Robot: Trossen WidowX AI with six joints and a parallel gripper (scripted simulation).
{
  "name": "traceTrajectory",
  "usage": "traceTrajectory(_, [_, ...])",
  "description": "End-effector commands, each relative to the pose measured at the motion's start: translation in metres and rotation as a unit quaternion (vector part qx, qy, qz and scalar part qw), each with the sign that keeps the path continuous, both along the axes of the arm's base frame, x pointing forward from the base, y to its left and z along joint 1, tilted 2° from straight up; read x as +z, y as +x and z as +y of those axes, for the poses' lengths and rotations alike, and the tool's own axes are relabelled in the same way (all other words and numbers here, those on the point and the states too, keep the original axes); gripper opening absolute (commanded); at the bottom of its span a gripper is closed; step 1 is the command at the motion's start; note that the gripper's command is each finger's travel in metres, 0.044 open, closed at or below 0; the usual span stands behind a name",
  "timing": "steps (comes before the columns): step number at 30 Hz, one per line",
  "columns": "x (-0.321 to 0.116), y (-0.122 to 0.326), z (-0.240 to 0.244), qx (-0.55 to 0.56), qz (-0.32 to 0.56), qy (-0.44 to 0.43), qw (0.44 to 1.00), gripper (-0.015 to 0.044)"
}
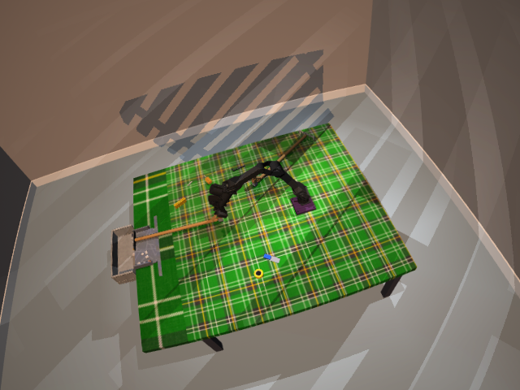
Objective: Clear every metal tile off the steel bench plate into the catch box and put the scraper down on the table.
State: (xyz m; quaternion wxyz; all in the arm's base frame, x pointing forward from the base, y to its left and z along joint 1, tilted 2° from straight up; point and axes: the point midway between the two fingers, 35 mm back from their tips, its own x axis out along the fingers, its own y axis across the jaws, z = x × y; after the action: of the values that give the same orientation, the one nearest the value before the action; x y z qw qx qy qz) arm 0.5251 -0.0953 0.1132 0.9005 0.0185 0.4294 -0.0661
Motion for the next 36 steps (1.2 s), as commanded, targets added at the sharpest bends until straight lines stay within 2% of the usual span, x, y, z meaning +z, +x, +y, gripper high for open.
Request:
traceTrajectory(1, [0.004, 0.01, 0.0, -0.003, -0.007, -0.001, 1.0, 0.0])
traceTrajectory(22, [0.001, 0.007, 0.001, -0.001, -0.004, 0.0, 1.0, 0.0])
traceTrajectory(36, [0.007, -0.01, 0.002, -0.001, -0.004, 0.0, 1.0, 0.0])
